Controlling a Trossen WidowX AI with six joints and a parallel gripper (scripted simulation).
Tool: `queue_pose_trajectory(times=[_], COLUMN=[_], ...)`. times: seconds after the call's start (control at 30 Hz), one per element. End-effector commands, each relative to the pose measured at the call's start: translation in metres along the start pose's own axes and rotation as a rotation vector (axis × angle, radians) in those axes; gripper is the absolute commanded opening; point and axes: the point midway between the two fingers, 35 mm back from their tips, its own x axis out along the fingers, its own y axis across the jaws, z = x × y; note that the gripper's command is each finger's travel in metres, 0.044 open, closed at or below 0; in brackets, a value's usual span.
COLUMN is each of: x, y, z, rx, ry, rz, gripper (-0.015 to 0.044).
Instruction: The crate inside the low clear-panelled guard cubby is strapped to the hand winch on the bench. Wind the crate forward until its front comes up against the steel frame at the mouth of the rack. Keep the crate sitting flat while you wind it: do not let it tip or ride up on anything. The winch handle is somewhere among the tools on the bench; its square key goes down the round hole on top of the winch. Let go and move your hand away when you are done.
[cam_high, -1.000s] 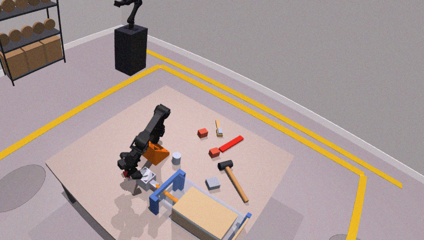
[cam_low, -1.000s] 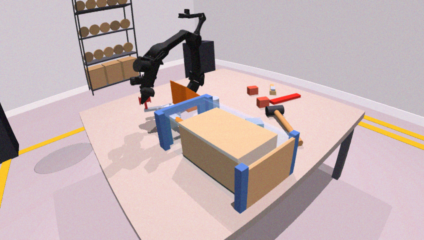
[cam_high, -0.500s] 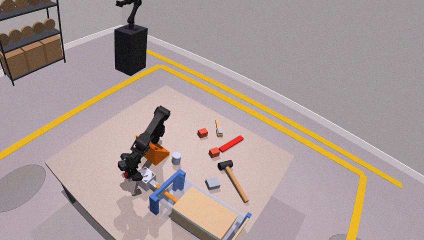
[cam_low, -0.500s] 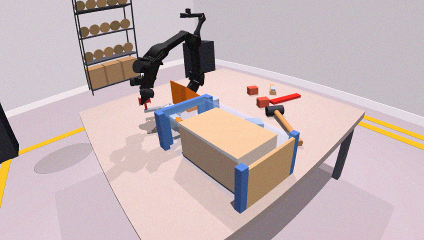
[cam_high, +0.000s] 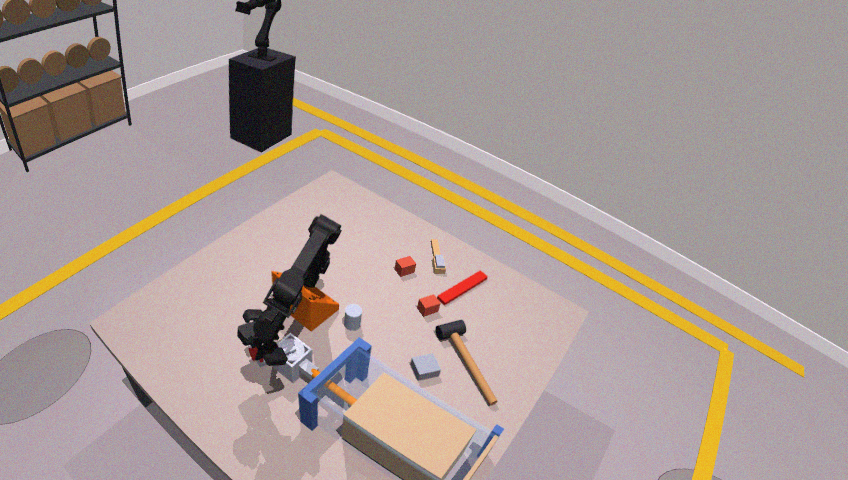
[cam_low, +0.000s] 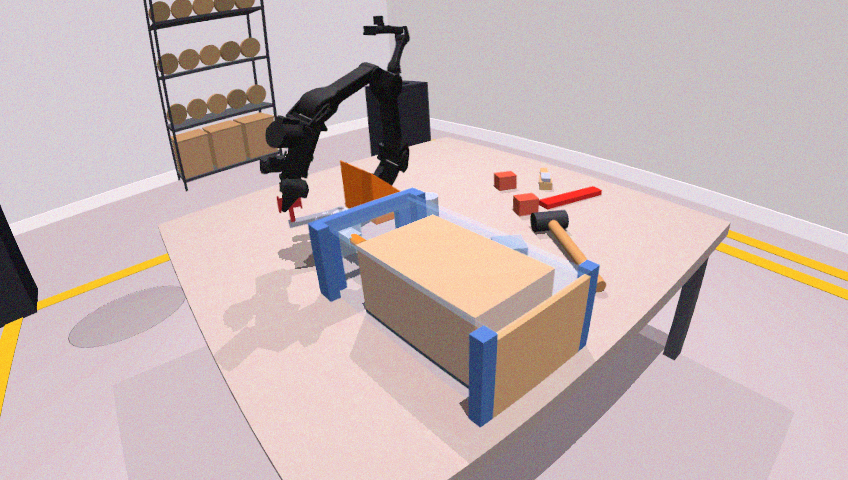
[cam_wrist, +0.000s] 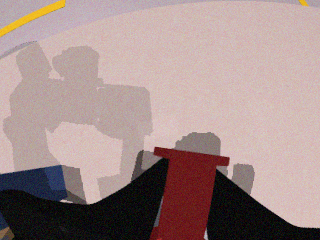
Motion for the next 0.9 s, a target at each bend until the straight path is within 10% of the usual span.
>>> queue_pose_trajectory(times=[0.0, 0.87], x=[-0.003, -0.011], y=[0.029, 0.054], z=[-0.013, -0.028], rx=[-0.035, -0.036], ry=[0.011, 0.013], rz=[0.055, 0.057], gripper=[0.0, 0.0])
